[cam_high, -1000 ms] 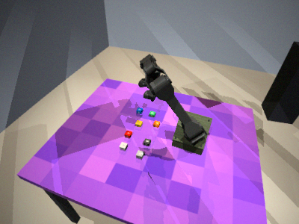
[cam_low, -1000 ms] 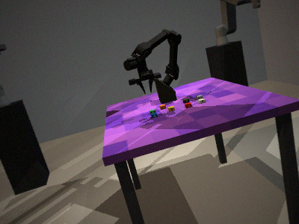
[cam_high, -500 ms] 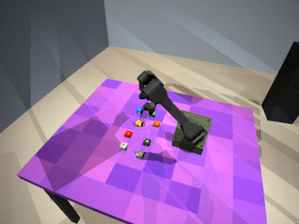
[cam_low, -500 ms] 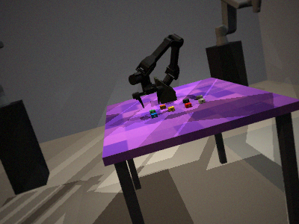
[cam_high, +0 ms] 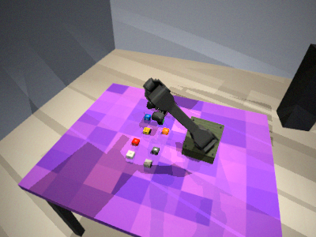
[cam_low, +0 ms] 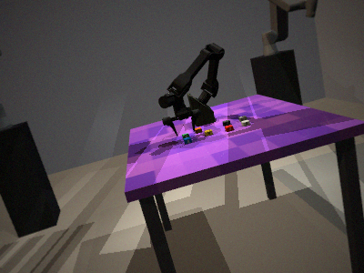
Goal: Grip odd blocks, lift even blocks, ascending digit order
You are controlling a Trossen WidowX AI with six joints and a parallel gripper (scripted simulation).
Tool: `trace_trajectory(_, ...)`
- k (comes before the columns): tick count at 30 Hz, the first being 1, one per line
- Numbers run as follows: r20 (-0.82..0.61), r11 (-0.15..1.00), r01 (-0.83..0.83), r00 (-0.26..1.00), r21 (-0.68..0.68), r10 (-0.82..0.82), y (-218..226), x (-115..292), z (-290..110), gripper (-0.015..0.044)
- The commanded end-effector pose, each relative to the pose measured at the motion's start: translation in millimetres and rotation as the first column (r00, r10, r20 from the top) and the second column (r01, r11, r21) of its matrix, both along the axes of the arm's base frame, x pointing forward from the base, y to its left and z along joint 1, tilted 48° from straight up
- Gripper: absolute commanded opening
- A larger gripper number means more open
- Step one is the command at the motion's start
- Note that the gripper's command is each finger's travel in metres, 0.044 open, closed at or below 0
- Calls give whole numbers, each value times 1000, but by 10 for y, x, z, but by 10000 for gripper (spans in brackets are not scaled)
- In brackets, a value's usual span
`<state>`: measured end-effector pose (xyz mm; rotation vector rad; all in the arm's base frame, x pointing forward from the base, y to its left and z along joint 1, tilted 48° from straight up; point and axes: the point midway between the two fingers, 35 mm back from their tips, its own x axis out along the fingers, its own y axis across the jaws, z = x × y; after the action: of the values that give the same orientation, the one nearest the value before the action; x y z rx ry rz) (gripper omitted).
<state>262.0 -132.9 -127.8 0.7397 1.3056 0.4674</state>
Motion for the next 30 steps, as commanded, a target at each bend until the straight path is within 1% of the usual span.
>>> trace_trajectory(1,-6,1000,0,1000,12,0,78,1,-57,400)
trace_trajectory(4,-6,1000,0,1000,12,0,95,5,-71,400)
trace_trajectory(14,-6,1000,0,1000,12,0,95,5,-71,137)
trace_trajectory(15,-6,1000,0,1000,12,0,95,5,-71,120)
trace_trajectory(30,-6,1000,0,1000,12,0,95,5,-71,120)
